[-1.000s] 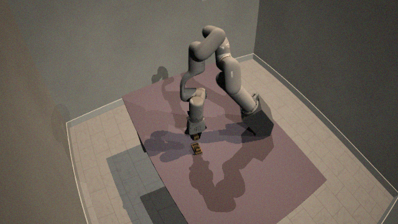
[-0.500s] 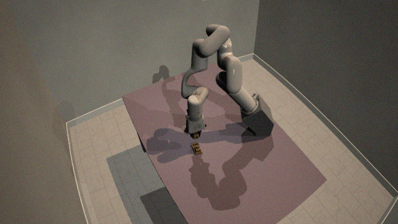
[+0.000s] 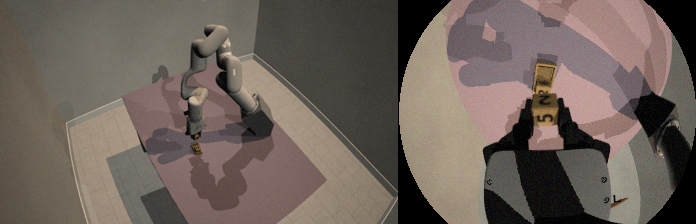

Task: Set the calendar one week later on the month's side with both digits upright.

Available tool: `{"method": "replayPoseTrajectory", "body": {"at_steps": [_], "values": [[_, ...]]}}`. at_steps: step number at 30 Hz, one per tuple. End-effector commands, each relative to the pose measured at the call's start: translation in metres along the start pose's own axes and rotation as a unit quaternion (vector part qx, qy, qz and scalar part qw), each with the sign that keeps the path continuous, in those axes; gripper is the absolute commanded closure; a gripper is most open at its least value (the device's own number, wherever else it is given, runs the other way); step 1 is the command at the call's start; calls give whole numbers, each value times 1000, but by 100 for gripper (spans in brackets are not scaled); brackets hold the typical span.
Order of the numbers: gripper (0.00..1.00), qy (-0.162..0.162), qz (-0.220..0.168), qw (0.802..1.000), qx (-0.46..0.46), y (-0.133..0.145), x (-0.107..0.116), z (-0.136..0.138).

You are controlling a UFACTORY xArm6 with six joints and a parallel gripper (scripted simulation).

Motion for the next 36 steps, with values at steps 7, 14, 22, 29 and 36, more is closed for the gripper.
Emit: {"method": "replayPoseTrajectory", "body": {"at_steps": [7, 14, 22, 29, 36], "values": [[71, 5, -6, 987, 159, 10, -1, -6], [71, 6, -7, 965, 262, 18, -2, -8], [71, 6, -9, 933, 359, 25, -3, -11], [71, 6, -11, 888, 460, 33, -4, -13], [71, 5, -12, 839, 543, 41, -4, -15]]}}
Point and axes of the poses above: the point where the finger pads meet when closed, its own x axis back along the fingers, its own z axis across the jaws, y = z × x, the point moved 10 cm from there along x, back along the fingers, and after that the axes turned 3 degrees about x, right-handed, at the moved point
